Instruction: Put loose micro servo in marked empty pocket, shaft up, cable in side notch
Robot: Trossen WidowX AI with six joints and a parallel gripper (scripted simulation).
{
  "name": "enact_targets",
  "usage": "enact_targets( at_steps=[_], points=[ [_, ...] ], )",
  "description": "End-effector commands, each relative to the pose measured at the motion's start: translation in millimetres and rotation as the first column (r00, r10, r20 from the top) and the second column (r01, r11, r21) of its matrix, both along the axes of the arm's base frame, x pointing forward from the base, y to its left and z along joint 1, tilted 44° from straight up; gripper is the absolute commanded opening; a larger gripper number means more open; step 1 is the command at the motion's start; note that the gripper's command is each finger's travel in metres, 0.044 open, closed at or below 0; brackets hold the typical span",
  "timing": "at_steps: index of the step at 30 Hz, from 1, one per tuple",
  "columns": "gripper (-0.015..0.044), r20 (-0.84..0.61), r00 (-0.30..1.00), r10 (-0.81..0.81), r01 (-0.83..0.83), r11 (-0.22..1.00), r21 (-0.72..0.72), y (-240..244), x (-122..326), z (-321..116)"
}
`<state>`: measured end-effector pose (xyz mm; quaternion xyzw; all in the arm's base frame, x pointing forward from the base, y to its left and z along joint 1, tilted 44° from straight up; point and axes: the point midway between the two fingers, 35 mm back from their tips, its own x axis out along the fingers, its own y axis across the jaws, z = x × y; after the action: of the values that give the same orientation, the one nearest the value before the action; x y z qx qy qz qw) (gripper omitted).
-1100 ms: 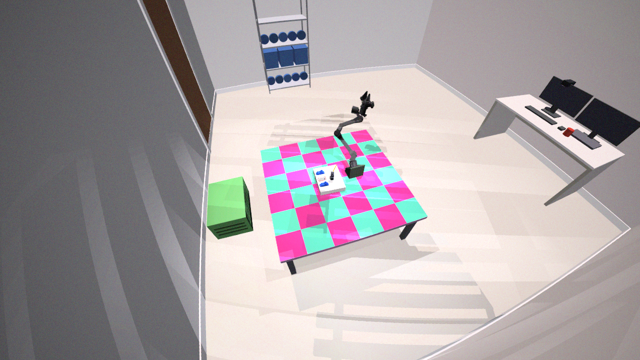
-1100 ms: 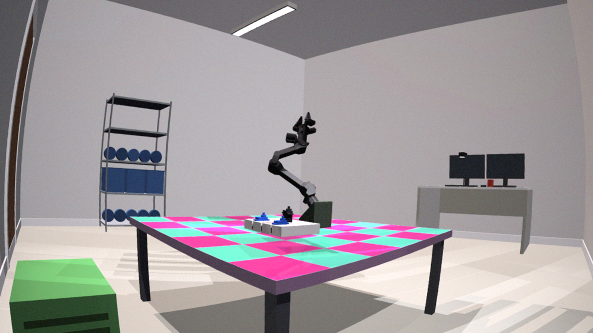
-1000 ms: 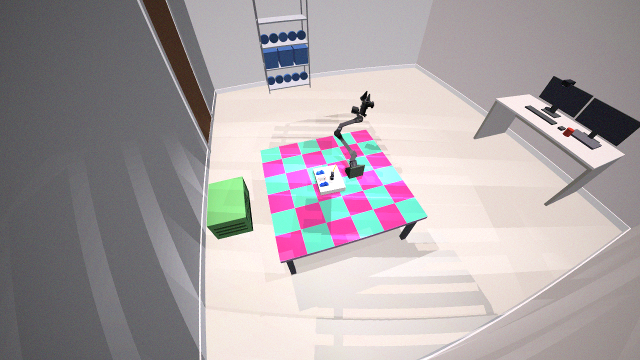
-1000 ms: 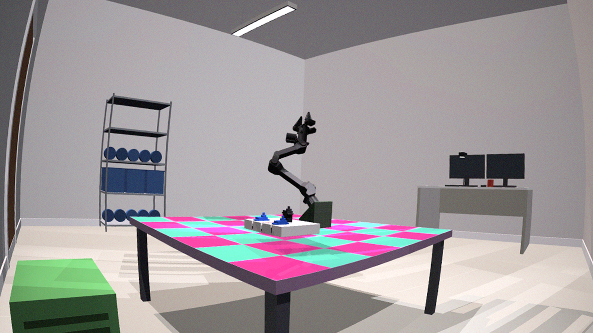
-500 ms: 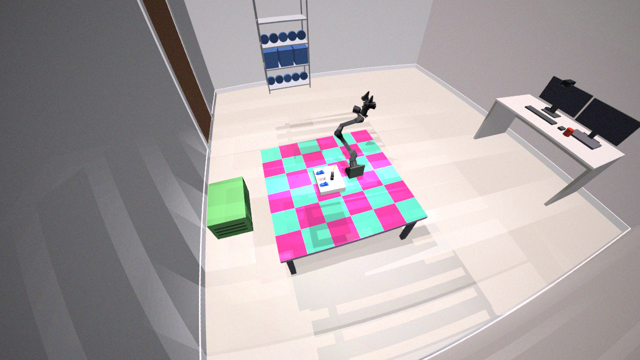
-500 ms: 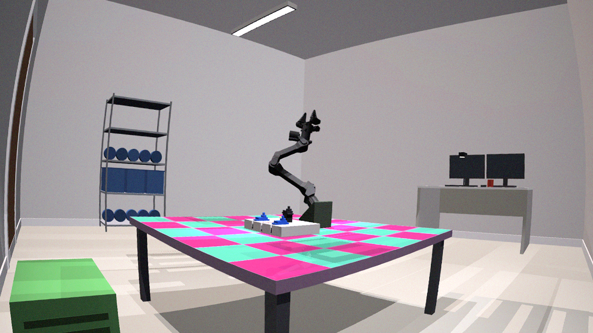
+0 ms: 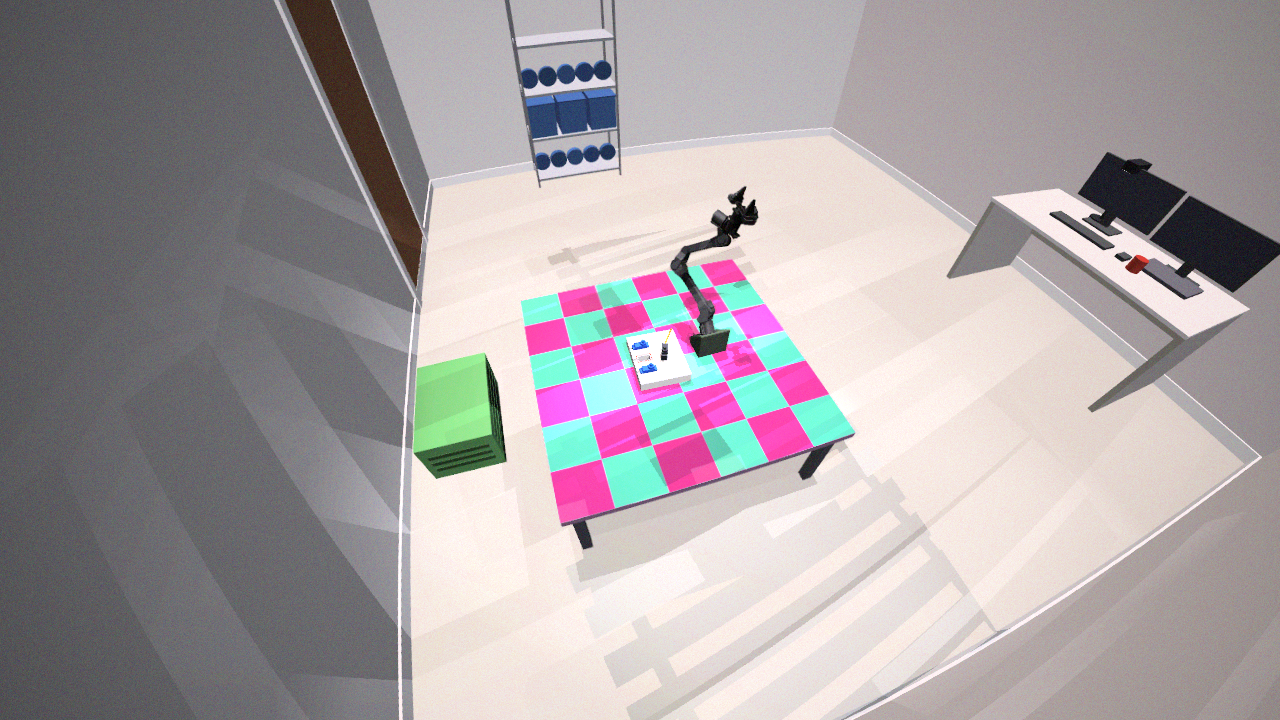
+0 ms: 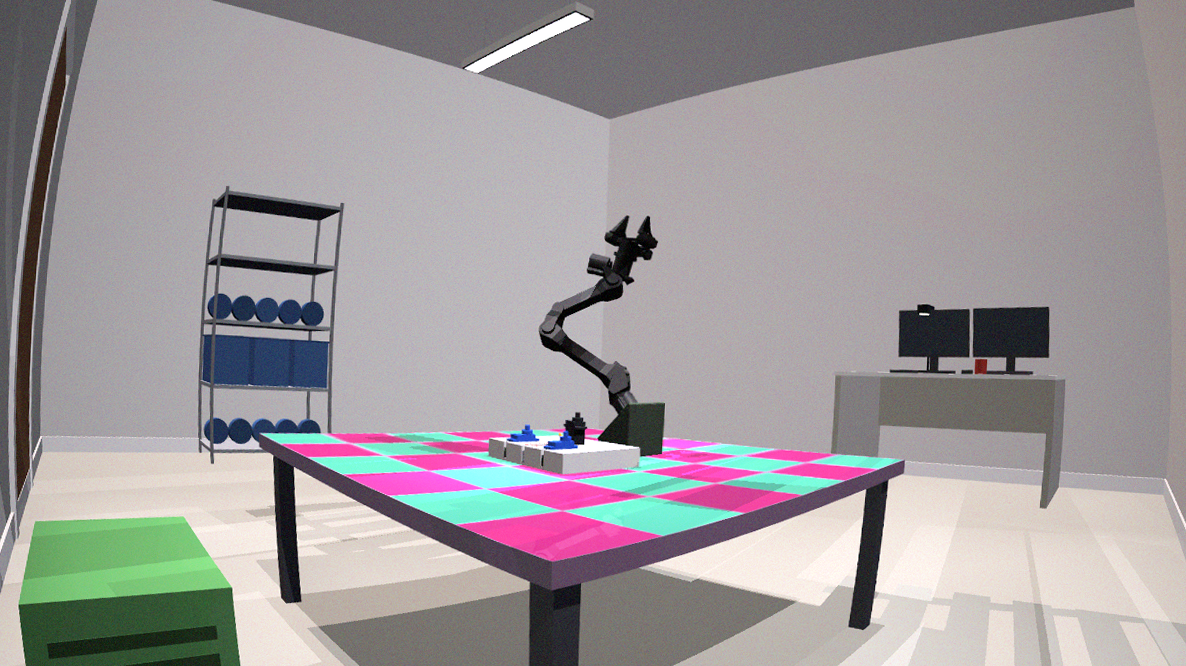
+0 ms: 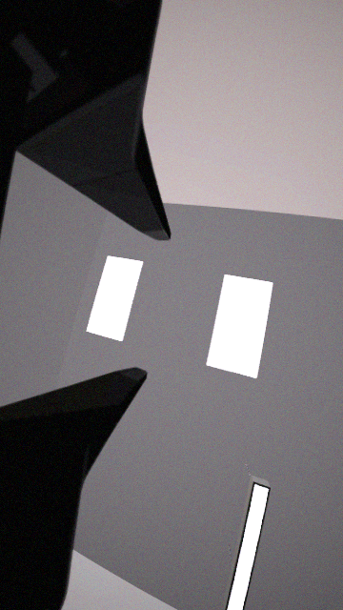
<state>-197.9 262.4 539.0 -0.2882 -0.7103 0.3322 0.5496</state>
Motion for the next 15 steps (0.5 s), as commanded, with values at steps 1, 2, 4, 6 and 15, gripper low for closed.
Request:
enact_targets(
  at_steps=[1,2,4,6,15],
  points=[
    [0.0440,-0.015,1.000,-0.008,0.007,0.999,-0.034,10,4,-8],
    [0.0440,-0.022,1.000,-0.006,0.005,0.999,-0.045,13,4,-10],
    [0.0440,-0.041,0.999,-0.014,0.012,0.998,-0.062,19,10,-13],
    [0.0440,-0.055,0.998,-0.011,0.007,0.997,-0.083,25,11,-17],
    [0.0440,-0.143,0.989,-0.033,0.004,0.979,-0.203,60,31,-44]
  ],
)
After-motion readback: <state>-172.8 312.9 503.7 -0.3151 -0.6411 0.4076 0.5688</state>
